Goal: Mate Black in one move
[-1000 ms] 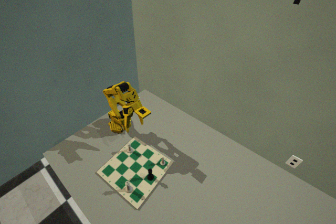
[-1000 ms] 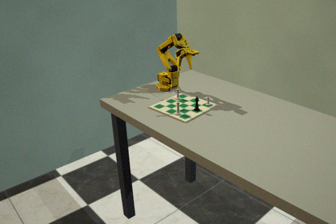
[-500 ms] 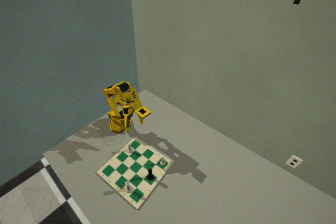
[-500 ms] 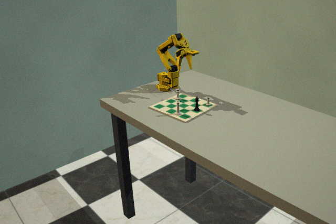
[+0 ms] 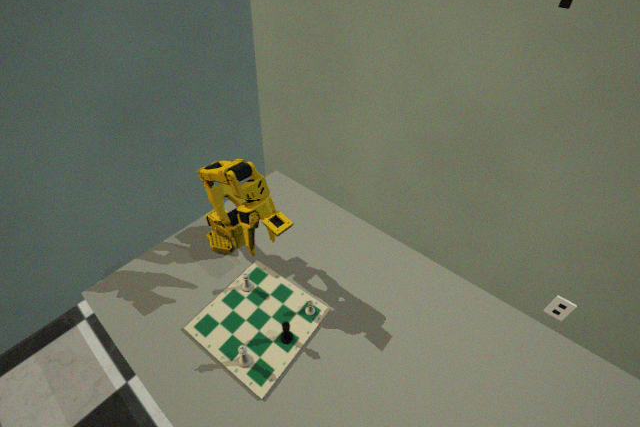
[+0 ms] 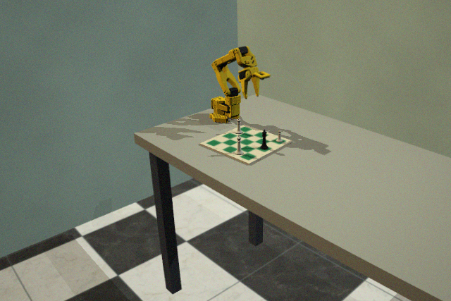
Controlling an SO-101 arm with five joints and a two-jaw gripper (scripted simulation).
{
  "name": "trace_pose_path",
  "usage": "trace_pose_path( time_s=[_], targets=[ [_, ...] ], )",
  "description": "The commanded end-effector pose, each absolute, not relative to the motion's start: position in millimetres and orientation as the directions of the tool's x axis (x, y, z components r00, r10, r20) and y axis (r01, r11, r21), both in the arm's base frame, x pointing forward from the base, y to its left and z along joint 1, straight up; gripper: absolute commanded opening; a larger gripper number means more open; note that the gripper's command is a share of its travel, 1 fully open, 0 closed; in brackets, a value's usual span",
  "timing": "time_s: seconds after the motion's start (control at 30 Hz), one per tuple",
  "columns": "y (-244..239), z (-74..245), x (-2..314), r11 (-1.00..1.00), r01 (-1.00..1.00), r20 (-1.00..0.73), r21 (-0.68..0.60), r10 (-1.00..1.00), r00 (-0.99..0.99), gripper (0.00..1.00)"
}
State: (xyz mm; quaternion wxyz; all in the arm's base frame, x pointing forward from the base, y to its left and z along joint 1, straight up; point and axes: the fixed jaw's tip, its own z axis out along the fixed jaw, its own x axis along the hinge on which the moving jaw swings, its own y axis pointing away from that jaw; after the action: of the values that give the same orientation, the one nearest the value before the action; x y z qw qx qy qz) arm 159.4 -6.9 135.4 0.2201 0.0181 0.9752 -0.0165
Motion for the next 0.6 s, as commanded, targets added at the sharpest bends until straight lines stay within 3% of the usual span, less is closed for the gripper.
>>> trace_pose_path(
  time_s=[0.0, 0.2, 0.57],
  targets=[
    [-4.7, 123.5, 170.3, 0.999, 0.031, -0.276, -0.012, 0.027, -0.961, 0.16],
    [-2.2, 104.5, 181.5, 1.000, 0.013, -0.113, -0.005, 0.012, -0.994, 0.01],
    [-2.0, 102.9, 182.2, 1.000, 0.011, -0.101, -0.004, 0.011, -0.995, 0.00]
  ],
)
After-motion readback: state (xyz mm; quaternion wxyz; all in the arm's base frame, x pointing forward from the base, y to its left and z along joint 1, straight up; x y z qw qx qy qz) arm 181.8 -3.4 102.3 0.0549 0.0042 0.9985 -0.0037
